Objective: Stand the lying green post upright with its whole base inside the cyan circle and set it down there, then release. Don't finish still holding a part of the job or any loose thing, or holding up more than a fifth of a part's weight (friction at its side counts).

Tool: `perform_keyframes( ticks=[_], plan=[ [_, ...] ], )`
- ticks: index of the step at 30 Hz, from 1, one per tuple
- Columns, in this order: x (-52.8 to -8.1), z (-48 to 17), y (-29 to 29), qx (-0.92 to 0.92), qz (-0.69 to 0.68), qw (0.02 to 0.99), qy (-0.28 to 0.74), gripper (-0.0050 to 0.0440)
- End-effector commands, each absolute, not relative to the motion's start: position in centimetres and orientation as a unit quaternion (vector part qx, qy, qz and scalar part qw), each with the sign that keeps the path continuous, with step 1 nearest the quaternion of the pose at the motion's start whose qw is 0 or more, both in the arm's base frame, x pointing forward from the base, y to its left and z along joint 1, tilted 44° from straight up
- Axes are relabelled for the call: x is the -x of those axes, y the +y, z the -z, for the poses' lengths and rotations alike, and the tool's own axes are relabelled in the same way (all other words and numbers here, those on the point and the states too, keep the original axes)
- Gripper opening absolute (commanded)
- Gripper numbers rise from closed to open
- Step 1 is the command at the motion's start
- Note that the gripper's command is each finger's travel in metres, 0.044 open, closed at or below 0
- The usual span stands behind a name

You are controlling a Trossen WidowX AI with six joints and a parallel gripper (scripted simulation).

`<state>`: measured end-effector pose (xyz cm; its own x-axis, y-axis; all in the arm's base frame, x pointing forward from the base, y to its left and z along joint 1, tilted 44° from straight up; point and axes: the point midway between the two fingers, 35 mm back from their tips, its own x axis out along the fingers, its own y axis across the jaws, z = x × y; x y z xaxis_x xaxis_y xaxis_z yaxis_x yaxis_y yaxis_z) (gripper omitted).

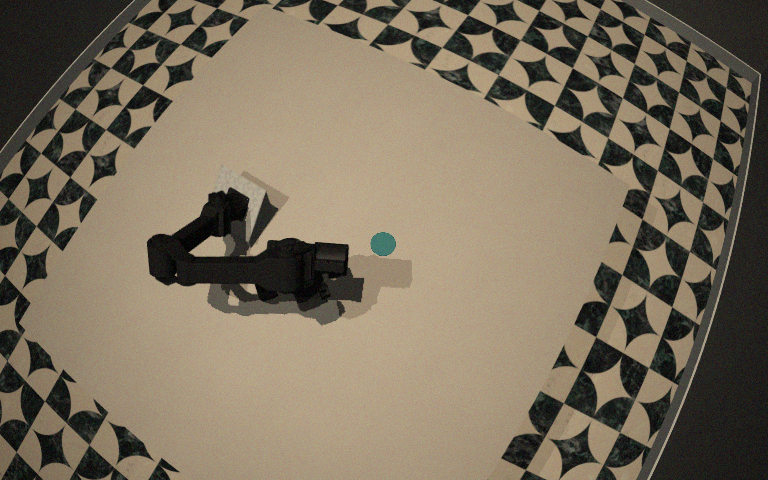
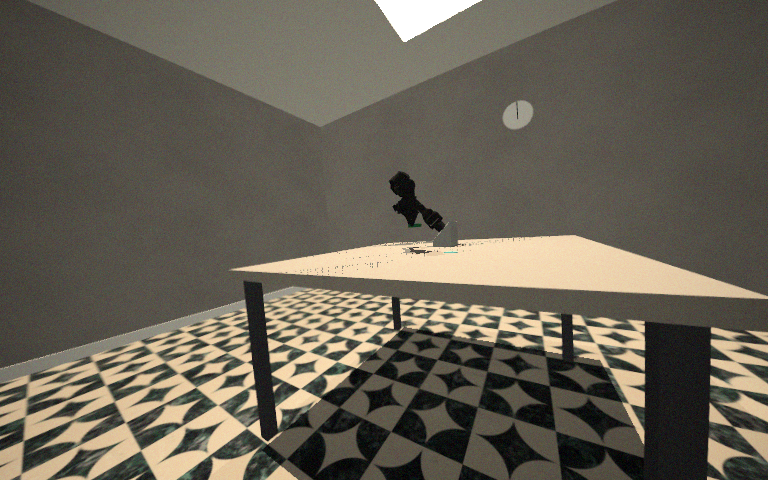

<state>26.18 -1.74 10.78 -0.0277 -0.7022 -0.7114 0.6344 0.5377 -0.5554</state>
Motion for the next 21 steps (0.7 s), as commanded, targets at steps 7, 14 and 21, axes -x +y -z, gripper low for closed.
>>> perform_keyframes(
  ticks=[7,14,21],
  plan=[
    [-27.6,-10.0,0.3,0.085,0.423,0.691,0.58,0.0022],
    [-28.4,-9.2,1.5,0.121,0.385,0.683,0.609,0.0022],
    [-29.5,-8.1,3.1,0.174,0.329,0.668,0.644,0.0022]
  ],
)
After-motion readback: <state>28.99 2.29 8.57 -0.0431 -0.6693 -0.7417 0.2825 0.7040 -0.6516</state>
